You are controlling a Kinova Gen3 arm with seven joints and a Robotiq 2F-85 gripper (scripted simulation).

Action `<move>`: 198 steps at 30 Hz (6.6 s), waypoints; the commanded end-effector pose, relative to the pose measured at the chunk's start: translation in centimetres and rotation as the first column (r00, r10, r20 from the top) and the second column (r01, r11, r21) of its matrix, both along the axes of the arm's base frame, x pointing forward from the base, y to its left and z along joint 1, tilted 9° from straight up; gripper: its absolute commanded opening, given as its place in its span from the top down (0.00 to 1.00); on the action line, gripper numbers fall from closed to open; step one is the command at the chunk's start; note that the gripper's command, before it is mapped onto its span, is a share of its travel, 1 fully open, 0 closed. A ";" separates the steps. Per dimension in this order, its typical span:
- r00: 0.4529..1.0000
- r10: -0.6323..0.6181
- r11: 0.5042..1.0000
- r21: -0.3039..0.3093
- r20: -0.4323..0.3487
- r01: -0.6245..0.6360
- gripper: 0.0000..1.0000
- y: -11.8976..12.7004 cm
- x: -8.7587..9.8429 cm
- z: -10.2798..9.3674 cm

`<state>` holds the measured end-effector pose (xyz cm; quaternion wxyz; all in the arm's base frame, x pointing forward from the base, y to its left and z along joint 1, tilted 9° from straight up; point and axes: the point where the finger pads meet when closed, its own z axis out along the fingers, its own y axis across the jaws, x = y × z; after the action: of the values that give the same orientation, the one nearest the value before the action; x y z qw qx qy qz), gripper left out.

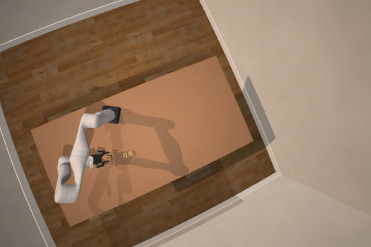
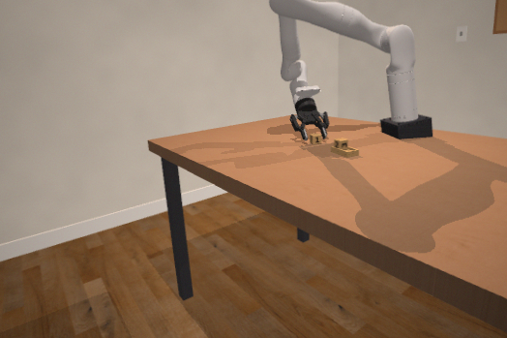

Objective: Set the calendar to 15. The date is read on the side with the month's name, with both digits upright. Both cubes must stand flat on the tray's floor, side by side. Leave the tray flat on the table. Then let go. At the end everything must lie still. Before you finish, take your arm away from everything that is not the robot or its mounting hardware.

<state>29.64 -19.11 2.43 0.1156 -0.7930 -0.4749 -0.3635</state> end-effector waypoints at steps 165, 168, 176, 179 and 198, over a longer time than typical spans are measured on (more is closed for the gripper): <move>0.915 -0.231 0.786 -0.618 -0.330 -0.024 0.00 1.4 -0.5 7.1; 0.917 -0.222 0.785 -0.618 -0.332 -0.034 0.00 1.5 -0.5 7.1; 0.925 -0.160 0.779 -0.619 -0.345 -0.097 0.00 1.6 -0.8 6.9; 0.928 -0.116 0.773 -0.619 -0.354 -0.140 0.00 1.7 -0.9 6.9; 0.841 0.329 0.591 -0.601 -0.429 -0.538 0.00 2.3 -2.3 6.3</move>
<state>27.39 -16.72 8.59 -0.0440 -0.6867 -0.7256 0.0013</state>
